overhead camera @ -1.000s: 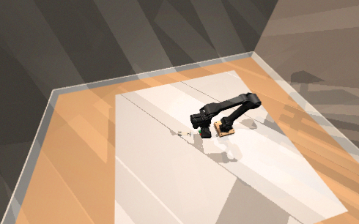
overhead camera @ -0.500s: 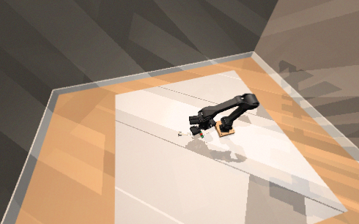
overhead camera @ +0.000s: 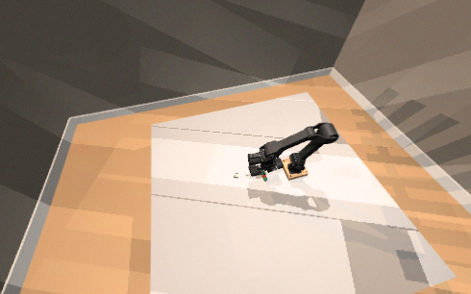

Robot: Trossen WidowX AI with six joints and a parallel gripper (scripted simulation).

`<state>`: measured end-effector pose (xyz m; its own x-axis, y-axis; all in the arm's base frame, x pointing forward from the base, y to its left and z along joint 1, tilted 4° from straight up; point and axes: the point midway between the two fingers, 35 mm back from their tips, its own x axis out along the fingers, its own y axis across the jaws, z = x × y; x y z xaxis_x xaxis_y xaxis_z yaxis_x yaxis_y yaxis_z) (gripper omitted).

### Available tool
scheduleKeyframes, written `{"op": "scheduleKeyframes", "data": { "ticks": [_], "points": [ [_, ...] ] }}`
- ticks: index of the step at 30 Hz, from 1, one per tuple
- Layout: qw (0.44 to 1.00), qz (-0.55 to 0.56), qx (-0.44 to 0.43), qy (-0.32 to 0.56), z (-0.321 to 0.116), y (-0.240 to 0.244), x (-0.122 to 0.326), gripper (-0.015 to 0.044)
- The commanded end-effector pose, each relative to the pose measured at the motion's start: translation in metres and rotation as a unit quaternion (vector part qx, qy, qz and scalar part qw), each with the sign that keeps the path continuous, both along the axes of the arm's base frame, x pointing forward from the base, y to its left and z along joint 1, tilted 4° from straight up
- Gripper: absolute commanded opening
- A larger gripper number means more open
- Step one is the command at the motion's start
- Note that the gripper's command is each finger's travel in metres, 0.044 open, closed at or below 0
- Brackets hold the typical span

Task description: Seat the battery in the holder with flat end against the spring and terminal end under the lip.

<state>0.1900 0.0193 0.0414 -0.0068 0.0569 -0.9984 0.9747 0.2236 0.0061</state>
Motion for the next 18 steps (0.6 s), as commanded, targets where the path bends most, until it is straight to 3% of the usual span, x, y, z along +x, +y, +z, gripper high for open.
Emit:
{"op": "scheduleKeyframes", "data": {
  "ticks": [1,18],
  "points": [
    [1.000,-0.001,-0.002,0.004,-0.007,0.000,-0.002,0.0227],
    [1.000,-0.002,-0.002,0.005,-0.034,0.001,-0.003,0.0227]
  ]
}}
